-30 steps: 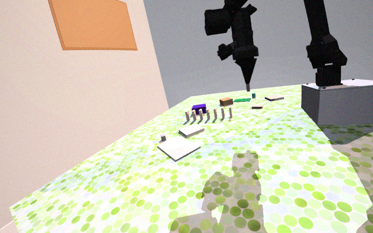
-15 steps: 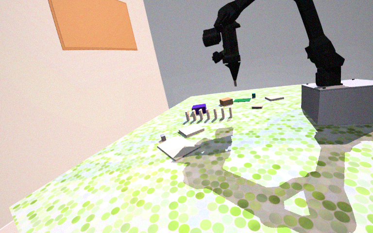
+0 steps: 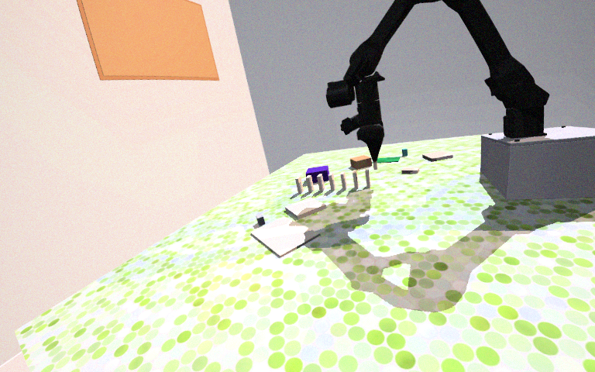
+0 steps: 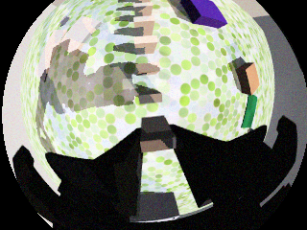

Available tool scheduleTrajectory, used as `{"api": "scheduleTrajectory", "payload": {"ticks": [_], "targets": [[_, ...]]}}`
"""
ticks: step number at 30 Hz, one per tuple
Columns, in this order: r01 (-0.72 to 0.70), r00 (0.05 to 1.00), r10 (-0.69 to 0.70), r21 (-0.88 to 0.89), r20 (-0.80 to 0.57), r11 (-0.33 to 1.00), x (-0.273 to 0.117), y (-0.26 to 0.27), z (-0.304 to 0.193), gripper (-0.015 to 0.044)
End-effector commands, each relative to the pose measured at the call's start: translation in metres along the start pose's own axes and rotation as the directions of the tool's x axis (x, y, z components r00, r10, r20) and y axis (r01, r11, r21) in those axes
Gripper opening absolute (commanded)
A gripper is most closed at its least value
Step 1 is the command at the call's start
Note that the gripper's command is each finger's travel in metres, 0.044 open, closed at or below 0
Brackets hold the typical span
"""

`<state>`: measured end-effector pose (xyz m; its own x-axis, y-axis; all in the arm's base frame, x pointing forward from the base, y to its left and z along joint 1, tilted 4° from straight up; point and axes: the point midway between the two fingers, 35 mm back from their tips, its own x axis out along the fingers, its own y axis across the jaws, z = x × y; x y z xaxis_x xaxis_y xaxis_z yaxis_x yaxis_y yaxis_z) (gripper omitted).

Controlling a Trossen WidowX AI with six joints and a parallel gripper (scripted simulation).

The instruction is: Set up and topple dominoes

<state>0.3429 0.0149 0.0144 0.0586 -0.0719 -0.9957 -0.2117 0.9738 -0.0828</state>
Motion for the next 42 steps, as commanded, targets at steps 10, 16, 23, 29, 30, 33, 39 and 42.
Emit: {"api": "scheduleTrajectory", "payload": {"ticks": [10, 16, 23, 29, 30, 33, 39, 42], "targets": [[-0.001, 1.0, 0.001, -0.002, -0.016, 1.0, 0.047, 0.0, -0.011, 0.0107], [-0.001, 1.0, 0.001, -0.002, -0.016, 1.0, 0.047, 0.0, -0.011, 0.0107], [-0.001, 1.0, 0.001, -0.002, -0.016, 1.0, 0.047, 0.0, -0.011, 0.0238], [-0.001, 1.0, 0.001, -0.002, -0.016, 1.0, 0.047, 0.0, -0.011, 0.0396], [-0.001, 1.0, 0.001, -0.002, -0.016, 1.0, 0.047, 0.0, -0.011, 0.0422], [-0.001, 1.0, 0.001, -0.002, -0.016, 1.0, 0.047, 0.0, -0.011, 0.044], [-0.002, 1.0, 0.002, 0.0, -0.012, 1.0, -0.036, 0.0, -0.001, 0.044], [-0.002, 1.0, 0.002, 0.001, -0.011, 1.0, -0.078, 0.0, -0.006, 0.044]]}}
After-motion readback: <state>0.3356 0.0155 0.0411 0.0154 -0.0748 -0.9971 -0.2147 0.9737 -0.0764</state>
